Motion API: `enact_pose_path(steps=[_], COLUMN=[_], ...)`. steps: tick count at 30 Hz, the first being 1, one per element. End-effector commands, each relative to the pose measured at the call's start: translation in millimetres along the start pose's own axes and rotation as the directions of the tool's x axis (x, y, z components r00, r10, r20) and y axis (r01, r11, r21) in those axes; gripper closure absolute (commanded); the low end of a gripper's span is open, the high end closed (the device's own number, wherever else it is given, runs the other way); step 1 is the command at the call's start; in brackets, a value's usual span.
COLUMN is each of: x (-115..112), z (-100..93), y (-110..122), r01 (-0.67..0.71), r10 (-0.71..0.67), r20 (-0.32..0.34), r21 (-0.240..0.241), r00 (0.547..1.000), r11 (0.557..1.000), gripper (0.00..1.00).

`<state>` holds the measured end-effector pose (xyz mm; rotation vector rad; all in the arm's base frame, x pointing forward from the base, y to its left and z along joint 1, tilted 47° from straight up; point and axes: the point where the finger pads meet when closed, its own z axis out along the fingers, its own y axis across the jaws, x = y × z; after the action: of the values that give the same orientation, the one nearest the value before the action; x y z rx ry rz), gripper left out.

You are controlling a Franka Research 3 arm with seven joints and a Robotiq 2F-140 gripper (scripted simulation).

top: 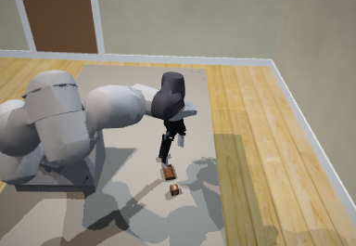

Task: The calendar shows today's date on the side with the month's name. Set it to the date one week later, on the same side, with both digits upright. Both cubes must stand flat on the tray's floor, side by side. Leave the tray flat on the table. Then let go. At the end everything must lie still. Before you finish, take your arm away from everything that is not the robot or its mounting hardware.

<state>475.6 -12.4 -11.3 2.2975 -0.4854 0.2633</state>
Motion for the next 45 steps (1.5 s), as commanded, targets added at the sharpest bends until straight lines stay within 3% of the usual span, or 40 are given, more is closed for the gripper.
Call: enact_pose_path(steps=[1,12,27,30,31,40,45], x=[4,15,33,33,36,45,47], z=[0.1,1.3,3.8,3.9,4.4,6.0,6.4], y=[6,22,50,50,56,72,76], r01=[0.16,0.294,0.508,0.511,0.55,0.65,0.672], r10=[-0.16,-0.294,-0.508,-0.511,-0.55,-0.649,-0.672], r20=[0.008,0.007,0.008,0.008,0.008,0.01,0.011], r21=[-0.001,-0.002,-0.006,-0.006,-0.007,-0.011,-0.012], r00=[0.987,0.956,0.861,0.86,0.835,0.76,0.74], r11=[0.987,0.956,0.861,0.859,0.835,0.76,0.74], gripper=[0.0,0.0,0.0,0.0,0.0,0.0,0.0])
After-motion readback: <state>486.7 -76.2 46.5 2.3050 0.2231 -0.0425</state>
